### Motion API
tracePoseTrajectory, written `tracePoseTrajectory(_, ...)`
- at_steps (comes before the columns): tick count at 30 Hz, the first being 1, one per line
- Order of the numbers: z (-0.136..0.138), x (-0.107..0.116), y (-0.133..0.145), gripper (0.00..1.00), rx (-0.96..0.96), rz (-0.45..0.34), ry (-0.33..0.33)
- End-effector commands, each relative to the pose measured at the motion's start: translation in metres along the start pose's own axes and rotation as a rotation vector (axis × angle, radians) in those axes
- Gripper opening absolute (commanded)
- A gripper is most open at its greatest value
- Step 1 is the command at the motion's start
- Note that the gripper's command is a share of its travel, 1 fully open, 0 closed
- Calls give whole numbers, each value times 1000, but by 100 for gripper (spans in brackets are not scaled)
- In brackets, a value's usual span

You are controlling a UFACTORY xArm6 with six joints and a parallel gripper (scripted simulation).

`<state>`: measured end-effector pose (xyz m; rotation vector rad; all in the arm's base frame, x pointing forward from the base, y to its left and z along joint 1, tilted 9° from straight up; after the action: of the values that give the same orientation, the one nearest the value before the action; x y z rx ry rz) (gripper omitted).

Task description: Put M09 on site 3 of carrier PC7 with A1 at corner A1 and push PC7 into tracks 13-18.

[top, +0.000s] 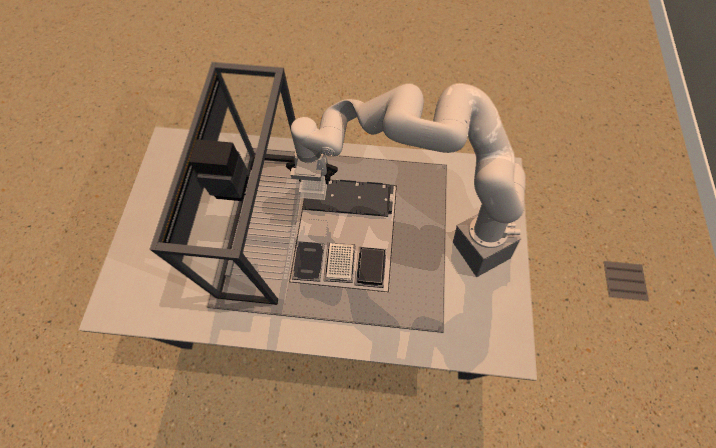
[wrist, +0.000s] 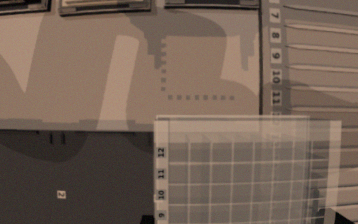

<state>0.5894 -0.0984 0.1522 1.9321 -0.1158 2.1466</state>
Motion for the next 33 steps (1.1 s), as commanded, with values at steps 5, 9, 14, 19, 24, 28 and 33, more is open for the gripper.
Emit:
tracePoseTrajectory(5, 7, 2, 23, 0, 0, 1, 5)
tracePoseTrajectory(9, 7, 2, 23, 0, 0, 1, 5)
tracePoseTrajectory(14, 7, 2, 23, 0, 0, 1, 5)
tracePoseTrajectory(19, 7, 2, 23, 0, 0, 1, 5)
tracePoseTrajectory(24, 7, 2, 23, 0, 0, 1, 5)
tracePoseTrajectory(28, 7, -3, 23, 0, 0, 1, 5)
tracePoseTrajectory(33, 8, -11, 23, 0, 0, 1, 5)
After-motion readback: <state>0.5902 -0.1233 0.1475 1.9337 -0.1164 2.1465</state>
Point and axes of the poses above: the point where the finger pads meet when closed, its own x axis back along the fingers, its own z axis across the jaws, y = z × x, the point moved 3 cm from there along x, back along the fingers, and after that the axes turned 14 degrees about -x, right-handed, at the moved point
